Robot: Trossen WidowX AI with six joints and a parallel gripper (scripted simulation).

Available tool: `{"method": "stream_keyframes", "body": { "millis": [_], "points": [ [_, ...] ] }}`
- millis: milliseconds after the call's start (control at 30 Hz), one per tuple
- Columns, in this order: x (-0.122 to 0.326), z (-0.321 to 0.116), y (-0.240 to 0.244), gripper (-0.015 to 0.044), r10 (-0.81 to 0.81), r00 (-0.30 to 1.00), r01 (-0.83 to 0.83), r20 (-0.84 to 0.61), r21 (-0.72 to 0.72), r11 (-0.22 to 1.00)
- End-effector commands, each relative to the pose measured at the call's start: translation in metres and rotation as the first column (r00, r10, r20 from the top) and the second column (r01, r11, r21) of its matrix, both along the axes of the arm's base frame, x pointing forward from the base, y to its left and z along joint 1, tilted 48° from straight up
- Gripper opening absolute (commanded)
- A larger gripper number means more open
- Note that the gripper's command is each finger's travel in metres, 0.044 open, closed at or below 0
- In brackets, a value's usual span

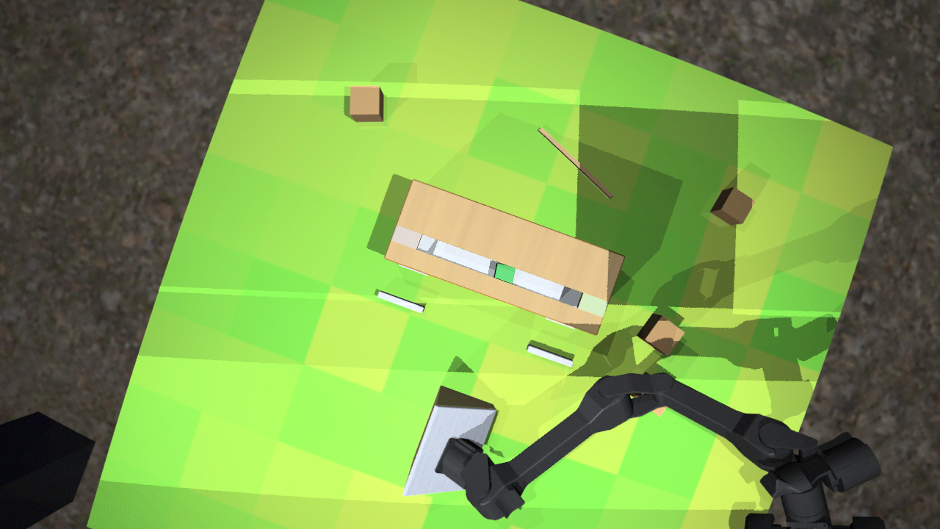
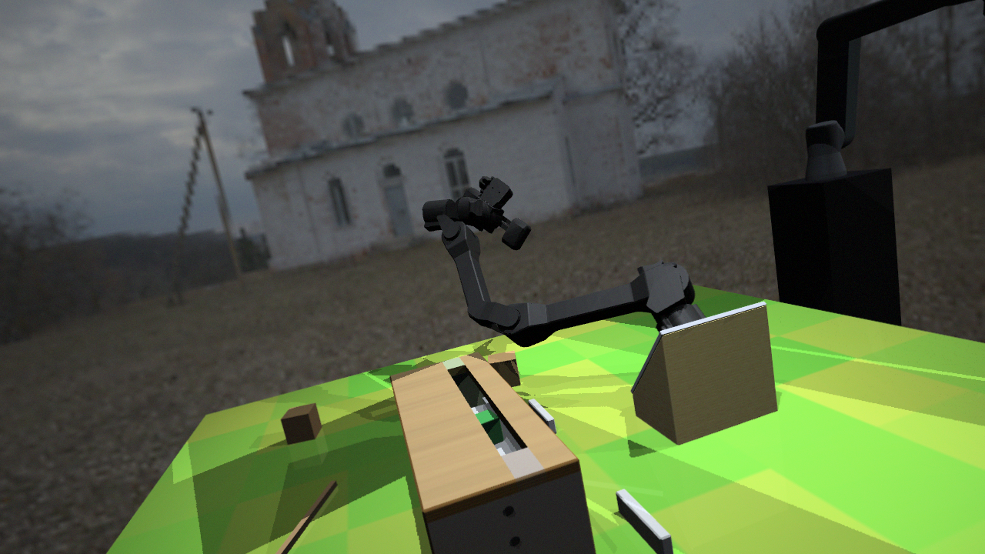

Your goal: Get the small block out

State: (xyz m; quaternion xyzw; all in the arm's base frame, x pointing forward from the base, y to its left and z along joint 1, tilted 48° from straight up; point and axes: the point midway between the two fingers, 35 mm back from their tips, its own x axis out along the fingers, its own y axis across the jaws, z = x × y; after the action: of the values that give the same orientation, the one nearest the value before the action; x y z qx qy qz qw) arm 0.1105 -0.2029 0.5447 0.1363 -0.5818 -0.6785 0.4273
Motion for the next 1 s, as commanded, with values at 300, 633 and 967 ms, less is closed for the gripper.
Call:
{"method": "stream_keyframes", "body": {
  "millis": [300, 633, 967],
  "points": [
    [-0.191, 0.026, 0.117, 0.0400, -0.457, 0.821, 0.553, 0.341, -0.280, 0.785],
    [-0.259, -0.009, 0.274, 0.0400, -0.625, 0.460, 0.888, 0.631, -0.332, 0.318],
    [-0.228, -0.088, 0.428, 0.0400, -0.503, 0.045, 0.945, 0.863, -0.200, -0.258]
  ]
}}
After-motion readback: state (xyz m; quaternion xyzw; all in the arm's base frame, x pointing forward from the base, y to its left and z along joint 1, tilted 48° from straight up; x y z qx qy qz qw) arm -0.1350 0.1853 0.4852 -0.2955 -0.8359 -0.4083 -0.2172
